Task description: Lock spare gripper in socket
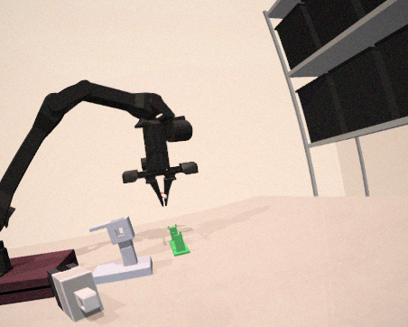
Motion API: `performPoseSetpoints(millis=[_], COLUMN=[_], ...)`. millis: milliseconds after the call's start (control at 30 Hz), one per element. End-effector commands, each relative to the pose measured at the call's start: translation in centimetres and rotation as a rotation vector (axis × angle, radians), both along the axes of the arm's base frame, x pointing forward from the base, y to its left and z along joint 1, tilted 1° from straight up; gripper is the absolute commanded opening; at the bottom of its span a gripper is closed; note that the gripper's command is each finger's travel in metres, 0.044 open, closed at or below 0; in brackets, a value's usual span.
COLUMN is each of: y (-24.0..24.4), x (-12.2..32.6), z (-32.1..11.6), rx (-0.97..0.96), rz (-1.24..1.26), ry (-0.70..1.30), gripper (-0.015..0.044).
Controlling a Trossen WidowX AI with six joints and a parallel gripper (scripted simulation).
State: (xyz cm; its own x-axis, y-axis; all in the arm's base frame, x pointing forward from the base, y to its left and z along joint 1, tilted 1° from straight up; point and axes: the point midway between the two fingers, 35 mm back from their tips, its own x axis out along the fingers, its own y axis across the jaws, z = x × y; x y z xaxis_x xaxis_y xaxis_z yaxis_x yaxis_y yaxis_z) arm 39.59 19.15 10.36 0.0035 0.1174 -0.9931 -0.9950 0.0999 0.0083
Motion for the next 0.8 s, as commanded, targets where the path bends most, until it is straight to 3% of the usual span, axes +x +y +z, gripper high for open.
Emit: performPoseSetpoints(millis=[0, 767], y=[0.1, 0.1], x=[0.3, 0.6], z=[-0.2, -3.4], rx=[-0.001, 0.005], rz=[0.004, 0.006], ry=[0.003, -0.013], gripper=[0.0000, 0.0000])
